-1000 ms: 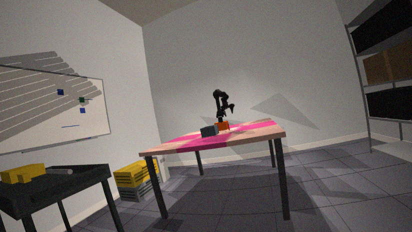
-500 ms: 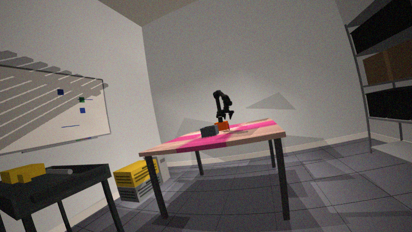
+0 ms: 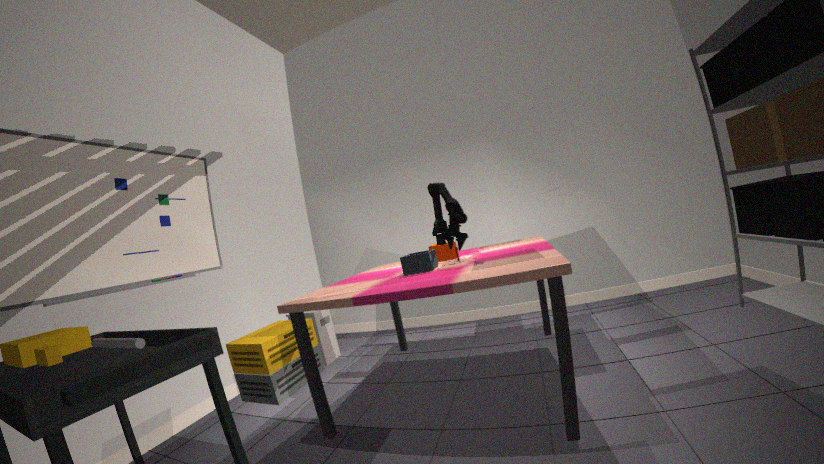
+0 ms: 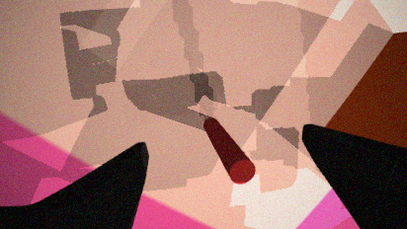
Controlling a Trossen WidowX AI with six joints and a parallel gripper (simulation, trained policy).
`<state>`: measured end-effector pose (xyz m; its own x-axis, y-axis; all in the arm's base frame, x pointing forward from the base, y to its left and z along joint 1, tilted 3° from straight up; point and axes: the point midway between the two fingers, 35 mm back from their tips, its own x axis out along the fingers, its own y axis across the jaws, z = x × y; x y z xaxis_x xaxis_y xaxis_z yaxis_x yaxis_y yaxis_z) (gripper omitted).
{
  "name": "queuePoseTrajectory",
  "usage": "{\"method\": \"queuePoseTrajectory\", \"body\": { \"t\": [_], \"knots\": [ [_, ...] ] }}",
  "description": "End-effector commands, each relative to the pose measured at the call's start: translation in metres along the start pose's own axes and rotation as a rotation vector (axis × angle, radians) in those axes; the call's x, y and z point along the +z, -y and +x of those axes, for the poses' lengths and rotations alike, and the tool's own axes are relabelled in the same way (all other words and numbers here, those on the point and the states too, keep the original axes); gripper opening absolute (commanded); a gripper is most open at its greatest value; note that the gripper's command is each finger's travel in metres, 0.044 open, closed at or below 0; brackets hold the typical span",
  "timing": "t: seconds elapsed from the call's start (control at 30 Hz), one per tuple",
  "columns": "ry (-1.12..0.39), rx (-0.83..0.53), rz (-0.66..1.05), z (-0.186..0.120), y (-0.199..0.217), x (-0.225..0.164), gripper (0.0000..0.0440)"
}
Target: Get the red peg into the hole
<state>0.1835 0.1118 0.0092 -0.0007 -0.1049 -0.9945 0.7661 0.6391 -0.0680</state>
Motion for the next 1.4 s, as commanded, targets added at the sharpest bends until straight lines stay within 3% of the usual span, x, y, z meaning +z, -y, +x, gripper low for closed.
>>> {"method": "queuePoseTrajectory", "body": {
  "t": [0.0,0.13,0.23,0.77,1.37],
  "knots": [
    [0.015,0.015,0.025,0.017,0.001,-0.002,0.044],
    [0.024,0.036,0.047,0.03,-0.001,-0.004,0.0436],
    [0.024,0.04,0.063,0.038,0.0,-0.006,0.0402],
    [-0.067,0.013,0.098,0.044,0.0,-0.01,0.0],
    [0.113,0.083,-0.01,-0.006,-0.016,0.035,0.0]
  ]
}}
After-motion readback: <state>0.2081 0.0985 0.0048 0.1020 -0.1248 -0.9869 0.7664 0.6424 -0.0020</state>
